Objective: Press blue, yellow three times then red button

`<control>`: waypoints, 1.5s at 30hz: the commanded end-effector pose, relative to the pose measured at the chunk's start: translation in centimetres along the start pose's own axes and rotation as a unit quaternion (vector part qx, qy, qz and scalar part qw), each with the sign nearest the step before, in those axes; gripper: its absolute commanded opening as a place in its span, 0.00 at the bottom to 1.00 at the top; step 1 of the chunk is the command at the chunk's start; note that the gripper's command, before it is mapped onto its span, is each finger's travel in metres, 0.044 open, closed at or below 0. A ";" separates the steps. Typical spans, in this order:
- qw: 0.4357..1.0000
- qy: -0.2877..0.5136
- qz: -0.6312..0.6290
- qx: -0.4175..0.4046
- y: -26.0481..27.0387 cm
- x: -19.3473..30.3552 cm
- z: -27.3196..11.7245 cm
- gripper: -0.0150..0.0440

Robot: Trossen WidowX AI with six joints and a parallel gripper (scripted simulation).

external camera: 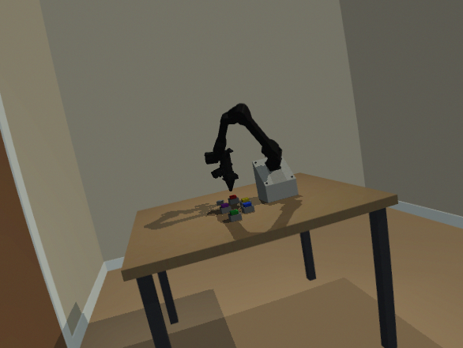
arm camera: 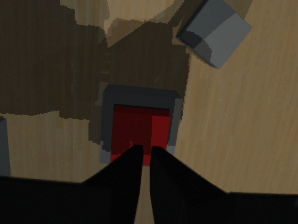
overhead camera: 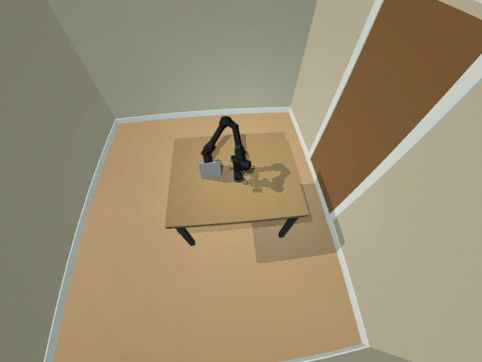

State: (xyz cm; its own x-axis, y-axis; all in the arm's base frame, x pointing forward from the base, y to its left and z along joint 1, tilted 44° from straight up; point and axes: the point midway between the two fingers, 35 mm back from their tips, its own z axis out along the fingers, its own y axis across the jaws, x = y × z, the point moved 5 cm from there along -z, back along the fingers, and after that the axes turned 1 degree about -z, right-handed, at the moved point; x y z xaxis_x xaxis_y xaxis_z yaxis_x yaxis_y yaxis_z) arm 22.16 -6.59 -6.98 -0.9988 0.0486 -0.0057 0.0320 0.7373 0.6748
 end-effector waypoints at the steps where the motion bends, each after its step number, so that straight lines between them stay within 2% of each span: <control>1: 1.000 0.005 0.005 -0.006 0.1 0.3 0.9 0.29; 17: 1.000 0.005 0.005 -0.007 0.2 0.4 3.4 0.29; 40: 1.000 0.005 0.005 -0.007 0.2 0.4 3.4 0.29; 45: 1.000 0.005 0.005 -0.006 0.1 0.4 0.0 0.29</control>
State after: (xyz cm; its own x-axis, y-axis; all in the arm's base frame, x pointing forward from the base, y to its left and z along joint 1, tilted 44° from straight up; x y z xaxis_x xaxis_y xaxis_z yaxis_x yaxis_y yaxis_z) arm 21.48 -5.12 -8.09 -0.9984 0.0489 0.0267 0.0538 0.7195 0.6924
